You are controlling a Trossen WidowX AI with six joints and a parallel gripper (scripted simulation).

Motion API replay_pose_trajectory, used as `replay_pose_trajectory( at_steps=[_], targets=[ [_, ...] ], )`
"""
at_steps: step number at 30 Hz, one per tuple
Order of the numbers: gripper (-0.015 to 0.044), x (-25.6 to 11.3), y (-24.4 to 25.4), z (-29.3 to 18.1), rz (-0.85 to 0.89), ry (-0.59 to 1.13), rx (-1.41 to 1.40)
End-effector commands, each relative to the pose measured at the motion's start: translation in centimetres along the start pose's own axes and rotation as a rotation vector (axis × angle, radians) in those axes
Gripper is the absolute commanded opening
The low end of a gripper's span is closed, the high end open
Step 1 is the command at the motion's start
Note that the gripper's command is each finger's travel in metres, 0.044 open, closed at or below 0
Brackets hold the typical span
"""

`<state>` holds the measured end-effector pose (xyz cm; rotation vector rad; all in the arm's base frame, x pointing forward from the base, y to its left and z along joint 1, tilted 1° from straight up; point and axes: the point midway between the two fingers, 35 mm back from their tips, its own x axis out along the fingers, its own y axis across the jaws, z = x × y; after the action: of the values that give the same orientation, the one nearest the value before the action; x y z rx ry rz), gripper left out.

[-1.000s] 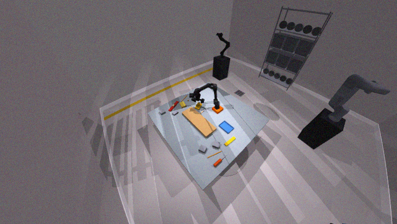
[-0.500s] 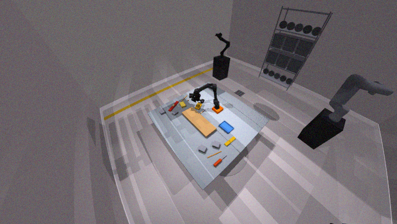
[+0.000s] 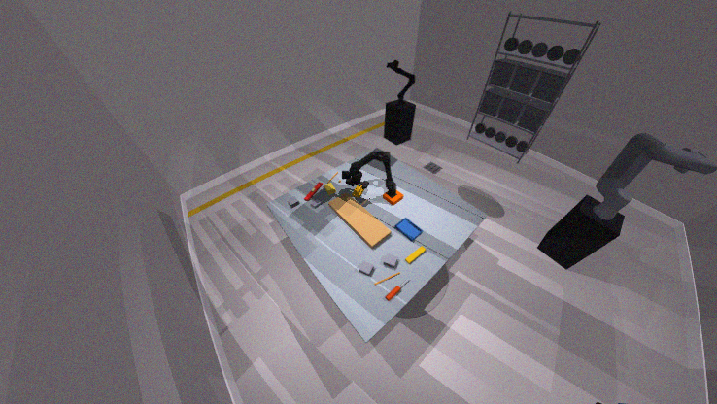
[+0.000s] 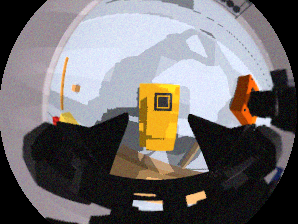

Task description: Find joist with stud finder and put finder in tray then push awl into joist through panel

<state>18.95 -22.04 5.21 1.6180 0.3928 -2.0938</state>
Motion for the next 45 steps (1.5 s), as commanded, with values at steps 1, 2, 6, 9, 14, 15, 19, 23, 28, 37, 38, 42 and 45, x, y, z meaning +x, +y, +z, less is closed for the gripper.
replay_pose_trajectory(
  at_steps=[1,2,6,9,14,15,19,23,28,37,38,42,45],
  targets=[
    [0.0440,0.9,-0.2,-0.3,-0.007,0.003,0.004],
    [0.0440,1.0,-0.2,-0.3,-0.007,0.003,0.004],
    [0.0440,1.6,-0.2,-0.5,-0.007,0.003,0.004],
    [0.0440,2.0,-0.3,-0.6,-0.007,0.003,0.004],
    [0.0335,2.0,-0.3,-0.6,-0.007,0.003,0.004],
    [0.0328,2.0,-0.3,-0.6,-0.007,0.003,0.004],
    [0.0302,2.0,-0.3,-0.6,-0.007,0.003,0.004],
    [0.0275,2.0,-0.3,-0.6,-0.007,0.003,0.004],
    [0.0242,2.0,-0.3,-0.6,-0.007,0.003,0.004],
    [0.0182,2.0,-0.3,-0.6,-0.007,0.003,0.004],
    [0.0175,2.0,-0.3,-0.6,-0.007,0.003,0.004],
    [0.0109,1.7,-0.2,-0.5,-0.007,0.003,0.004],
    [0.0030,0.6,0.0,-0.2,-0.006,0.003,0.004]
  ],
)
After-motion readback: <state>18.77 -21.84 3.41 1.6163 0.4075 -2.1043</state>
